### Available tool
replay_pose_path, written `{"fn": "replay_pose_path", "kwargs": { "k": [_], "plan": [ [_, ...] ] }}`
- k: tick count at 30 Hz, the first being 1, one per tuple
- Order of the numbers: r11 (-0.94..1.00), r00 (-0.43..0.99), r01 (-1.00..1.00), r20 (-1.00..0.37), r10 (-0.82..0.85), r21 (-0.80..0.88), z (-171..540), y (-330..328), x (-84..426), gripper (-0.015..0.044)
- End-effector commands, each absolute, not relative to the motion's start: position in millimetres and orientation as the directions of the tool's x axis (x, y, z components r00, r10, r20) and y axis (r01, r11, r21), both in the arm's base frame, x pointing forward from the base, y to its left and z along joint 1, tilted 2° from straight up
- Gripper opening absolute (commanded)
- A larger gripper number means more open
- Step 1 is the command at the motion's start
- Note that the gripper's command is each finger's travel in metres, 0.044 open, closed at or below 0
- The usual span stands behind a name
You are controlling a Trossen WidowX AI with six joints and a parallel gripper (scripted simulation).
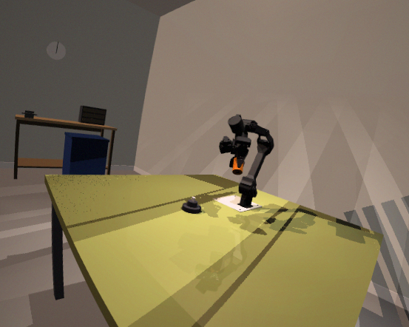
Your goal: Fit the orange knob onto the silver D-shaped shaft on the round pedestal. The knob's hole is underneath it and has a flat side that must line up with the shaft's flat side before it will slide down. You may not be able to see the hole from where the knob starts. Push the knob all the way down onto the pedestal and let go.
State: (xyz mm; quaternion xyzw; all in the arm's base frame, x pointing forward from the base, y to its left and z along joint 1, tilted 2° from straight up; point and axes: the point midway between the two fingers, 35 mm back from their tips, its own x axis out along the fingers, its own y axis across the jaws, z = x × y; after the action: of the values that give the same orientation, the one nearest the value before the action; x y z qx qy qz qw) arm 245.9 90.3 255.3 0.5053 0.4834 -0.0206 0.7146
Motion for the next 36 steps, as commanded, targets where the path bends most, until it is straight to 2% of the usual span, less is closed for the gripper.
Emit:
{"fn": "replay_pose_path", "kwargs": {
  "k": [1, 7, 14, 24, 36],
  "plan": [
    [0.457, 0.573, 0.465, -0.651, 0.497, 0.758, 264, 89, 244, 0.0000],
    [0.398, 0.624, 0.392, -0.558, 0.547, 0.829, 275, 87, 241, 0.0000],
    [0.389, 0.631, 0.382, -0.544, 0.554, 0.839, 275, 86, 241, 0.0000],
    [0.328, 0.667, 0.313, -0.452, 0.592, 0.891, 272, 85, 239, 0.0000],
    [0.344, 0.658, 0.333, -0.478, 0.582, 0.878, 270, 85, 240, 0.0000]
  ]
}}
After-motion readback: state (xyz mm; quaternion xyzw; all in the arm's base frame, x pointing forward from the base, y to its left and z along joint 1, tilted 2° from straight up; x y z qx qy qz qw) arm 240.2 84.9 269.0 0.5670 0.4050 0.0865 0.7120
